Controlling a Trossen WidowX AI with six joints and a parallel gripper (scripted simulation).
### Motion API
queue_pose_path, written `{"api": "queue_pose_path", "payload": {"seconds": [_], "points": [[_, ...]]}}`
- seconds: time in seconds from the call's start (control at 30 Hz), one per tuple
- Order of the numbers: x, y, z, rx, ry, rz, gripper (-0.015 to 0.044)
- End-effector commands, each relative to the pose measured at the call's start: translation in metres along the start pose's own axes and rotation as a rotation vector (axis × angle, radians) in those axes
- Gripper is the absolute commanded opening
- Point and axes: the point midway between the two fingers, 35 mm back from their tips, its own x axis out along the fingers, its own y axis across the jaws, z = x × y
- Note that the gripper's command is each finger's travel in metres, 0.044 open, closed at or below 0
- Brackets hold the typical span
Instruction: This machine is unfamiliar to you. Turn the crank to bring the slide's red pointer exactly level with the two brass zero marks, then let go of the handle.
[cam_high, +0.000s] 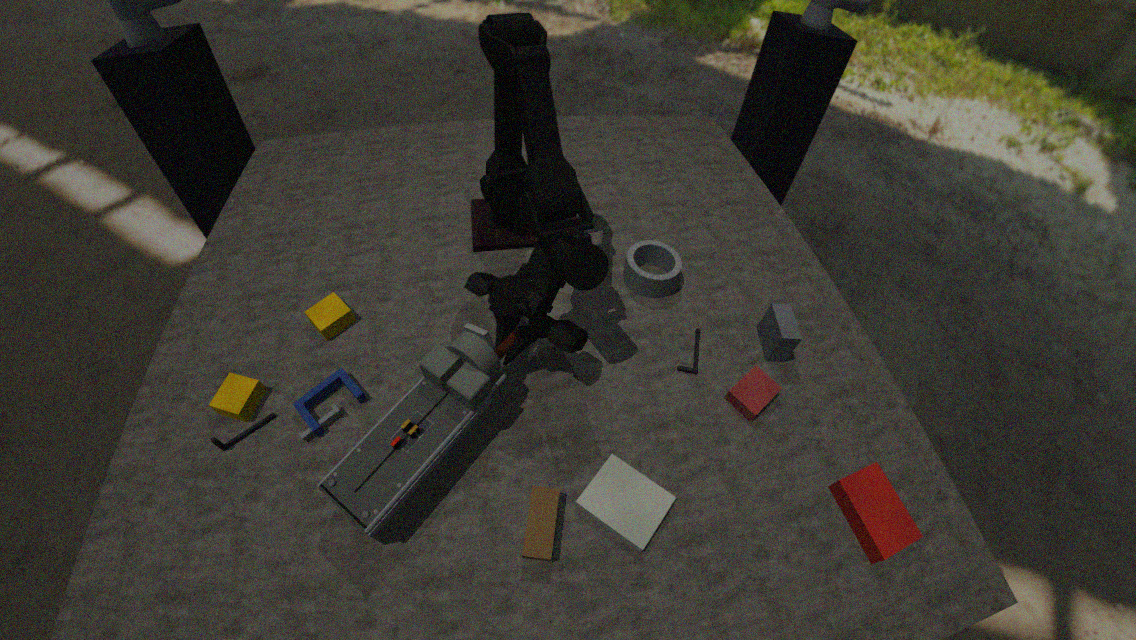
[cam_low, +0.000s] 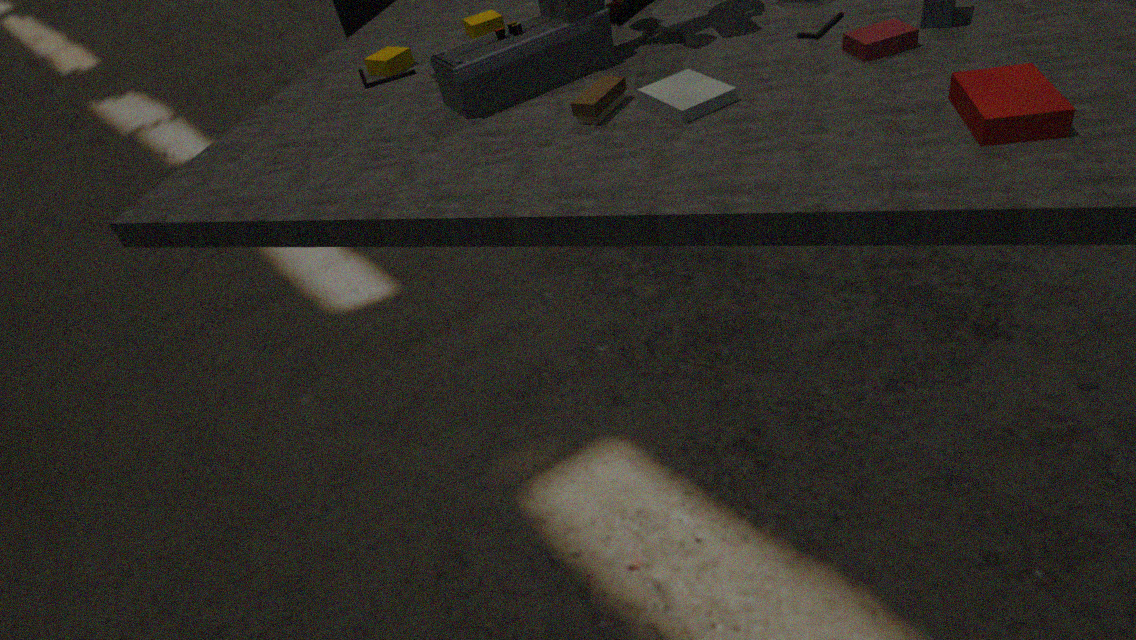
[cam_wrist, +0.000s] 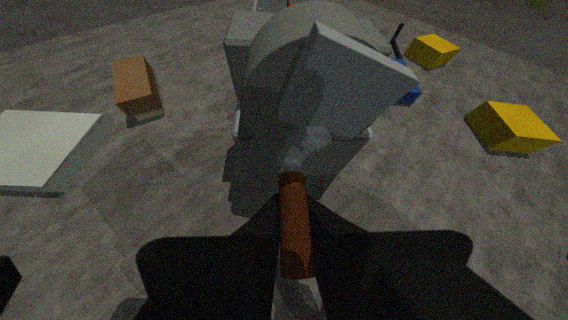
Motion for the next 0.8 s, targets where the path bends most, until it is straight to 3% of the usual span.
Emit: {"api": "queue_pose_path", "payload": {"seconds": [0.0, 0.77], "points": [[-0.0023, 0.0087, 0.0022, 0.007, 0.000, 0.025, 0.0000], [-0.0033, 0.0103, 0.0031, 0.007, 0.000, 0.025, 0.0000]]}}
